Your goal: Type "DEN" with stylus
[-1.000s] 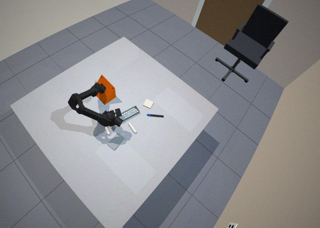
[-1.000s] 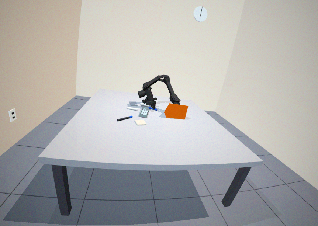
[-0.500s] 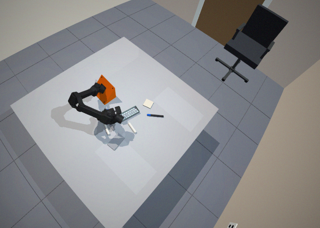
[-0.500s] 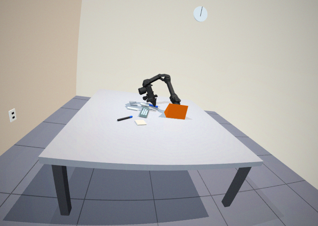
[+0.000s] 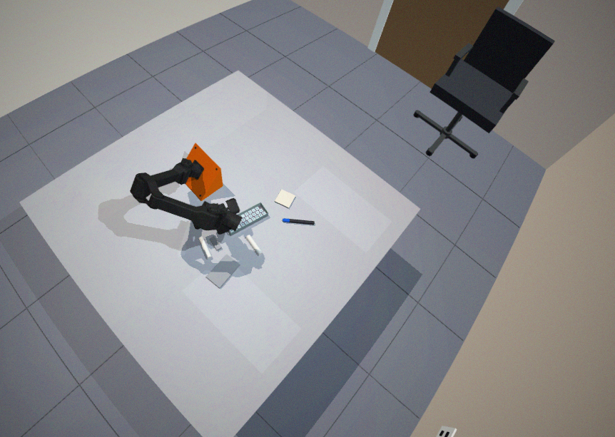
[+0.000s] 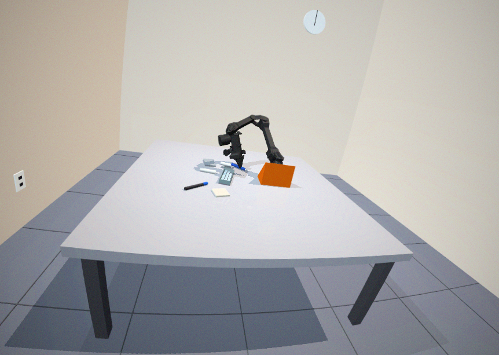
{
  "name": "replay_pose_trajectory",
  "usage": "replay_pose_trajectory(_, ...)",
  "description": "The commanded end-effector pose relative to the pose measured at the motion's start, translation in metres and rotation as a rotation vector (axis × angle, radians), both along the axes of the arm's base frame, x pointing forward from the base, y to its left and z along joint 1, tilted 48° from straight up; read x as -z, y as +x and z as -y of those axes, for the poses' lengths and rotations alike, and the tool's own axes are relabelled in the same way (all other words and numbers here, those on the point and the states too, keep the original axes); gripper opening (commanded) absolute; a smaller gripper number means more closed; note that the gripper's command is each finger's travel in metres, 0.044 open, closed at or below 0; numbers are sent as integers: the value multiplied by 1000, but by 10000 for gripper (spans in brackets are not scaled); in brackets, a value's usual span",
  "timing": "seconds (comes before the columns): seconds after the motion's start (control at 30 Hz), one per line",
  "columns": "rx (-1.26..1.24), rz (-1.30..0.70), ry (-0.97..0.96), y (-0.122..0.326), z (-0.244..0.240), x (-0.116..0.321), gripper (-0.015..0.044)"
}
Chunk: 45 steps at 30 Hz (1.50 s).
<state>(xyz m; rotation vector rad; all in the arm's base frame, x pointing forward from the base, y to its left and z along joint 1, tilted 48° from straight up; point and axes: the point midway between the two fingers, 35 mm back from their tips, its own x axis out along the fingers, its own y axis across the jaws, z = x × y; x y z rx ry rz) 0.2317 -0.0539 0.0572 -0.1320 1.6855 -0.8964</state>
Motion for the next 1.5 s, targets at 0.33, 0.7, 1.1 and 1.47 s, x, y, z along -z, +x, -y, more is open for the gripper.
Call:
replay_pose_trajectory(0.33,-378,161,58,31,-31,44,0)
replay_pose_trajectory(0.7,-678,286,63,51,-60,64,0)
replay_pose_trajectory(1.1,-990,422,24,63,-93,69,0)
replay_pose_trajectory(1.47,-1252,548,-51,62,-121,60,0)
